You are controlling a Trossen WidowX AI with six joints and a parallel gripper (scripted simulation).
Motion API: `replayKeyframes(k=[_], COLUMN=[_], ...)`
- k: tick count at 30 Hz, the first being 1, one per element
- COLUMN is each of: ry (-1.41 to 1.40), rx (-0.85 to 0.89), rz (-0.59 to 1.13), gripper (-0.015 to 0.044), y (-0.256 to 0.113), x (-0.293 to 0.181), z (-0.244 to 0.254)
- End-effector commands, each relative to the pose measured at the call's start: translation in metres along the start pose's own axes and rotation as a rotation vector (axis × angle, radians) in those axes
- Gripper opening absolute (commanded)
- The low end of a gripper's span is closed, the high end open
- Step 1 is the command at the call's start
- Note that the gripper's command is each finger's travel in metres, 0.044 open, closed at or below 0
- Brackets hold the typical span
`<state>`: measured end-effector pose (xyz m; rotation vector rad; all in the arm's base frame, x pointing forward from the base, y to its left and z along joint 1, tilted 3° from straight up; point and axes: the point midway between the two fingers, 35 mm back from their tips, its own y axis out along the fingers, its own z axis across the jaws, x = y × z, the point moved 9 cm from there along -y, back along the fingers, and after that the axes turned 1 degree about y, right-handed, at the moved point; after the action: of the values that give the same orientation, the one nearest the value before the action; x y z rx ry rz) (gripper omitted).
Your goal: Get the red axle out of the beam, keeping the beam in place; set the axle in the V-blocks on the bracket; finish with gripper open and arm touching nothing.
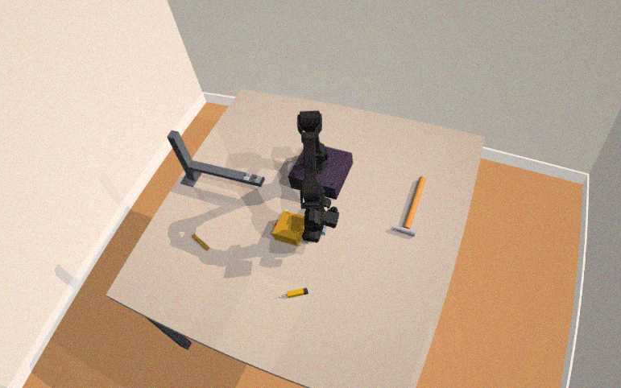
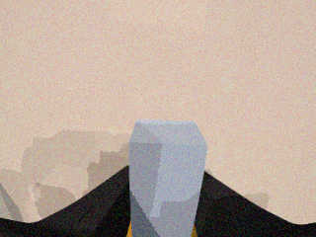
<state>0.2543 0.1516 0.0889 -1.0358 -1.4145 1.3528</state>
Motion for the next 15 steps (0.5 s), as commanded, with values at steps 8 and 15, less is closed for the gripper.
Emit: replayKeyframes(k=[8, 15], ry=[0.003, 0.003], rx=[0.01, 0.01], rz=[0.001, 0.001], gripper=[0.0, 0.0], y=[0.019, 0.03], x=[-0.001, -0.001], z=[0.003, 0.005])
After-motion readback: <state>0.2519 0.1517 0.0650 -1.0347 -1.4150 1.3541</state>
